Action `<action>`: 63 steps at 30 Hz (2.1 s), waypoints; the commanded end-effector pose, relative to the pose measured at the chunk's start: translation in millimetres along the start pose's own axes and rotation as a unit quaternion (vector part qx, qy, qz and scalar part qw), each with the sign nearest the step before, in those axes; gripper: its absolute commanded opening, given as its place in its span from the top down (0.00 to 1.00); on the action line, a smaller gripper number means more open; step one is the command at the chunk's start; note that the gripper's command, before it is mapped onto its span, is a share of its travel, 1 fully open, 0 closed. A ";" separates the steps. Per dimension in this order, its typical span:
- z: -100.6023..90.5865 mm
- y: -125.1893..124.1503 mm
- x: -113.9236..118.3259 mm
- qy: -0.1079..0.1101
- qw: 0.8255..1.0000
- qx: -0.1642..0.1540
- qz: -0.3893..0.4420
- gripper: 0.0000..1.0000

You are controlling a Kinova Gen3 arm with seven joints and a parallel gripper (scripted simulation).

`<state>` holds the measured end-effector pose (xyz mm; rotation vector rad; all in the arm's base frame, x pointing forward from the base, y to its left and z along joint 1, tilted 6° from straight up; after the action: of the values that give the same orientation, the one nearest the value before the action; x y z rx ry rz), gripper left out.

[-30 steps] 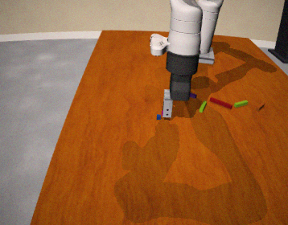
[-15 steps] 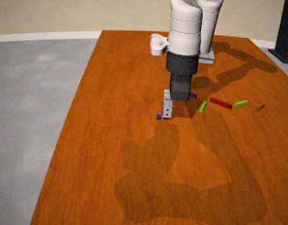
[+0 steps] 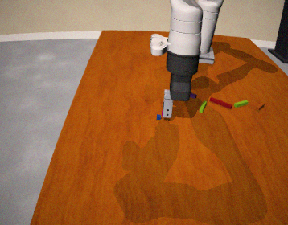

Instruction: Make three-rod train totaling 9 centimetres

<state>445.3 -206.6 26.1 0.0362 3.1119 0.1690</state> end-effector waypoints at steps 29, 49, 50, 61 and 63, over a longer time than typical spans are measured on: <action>4.9 -0.2 -0.5 -0.001 1.000 0.000 0.000 0.76; 10.7 -0.2 -0.5 -0.001 1.000 0.000 0.000 0.76; 10.7 -0.2 -0.5 -0.001 1.000 0.000 0.000 0.76; 10.7 -0.2 -0.5 -0.001 1.000 0.000 0.000 0.76; 10.7 -0.2 -0.5 -0.001 1.000 0.000 0.000 0.76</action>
<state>445.6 -205.3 14.6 0.0362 3.1119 0.1690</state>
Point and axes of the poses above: the point where the finger pads meet when closed, its own z axis out along the fingers, its own x axis across the jaws, y = z × x, the point moved 4 cm from there along -z, back along the fingers, and after that the axes turned 6 degrees about -z, right-handed, at the moved point
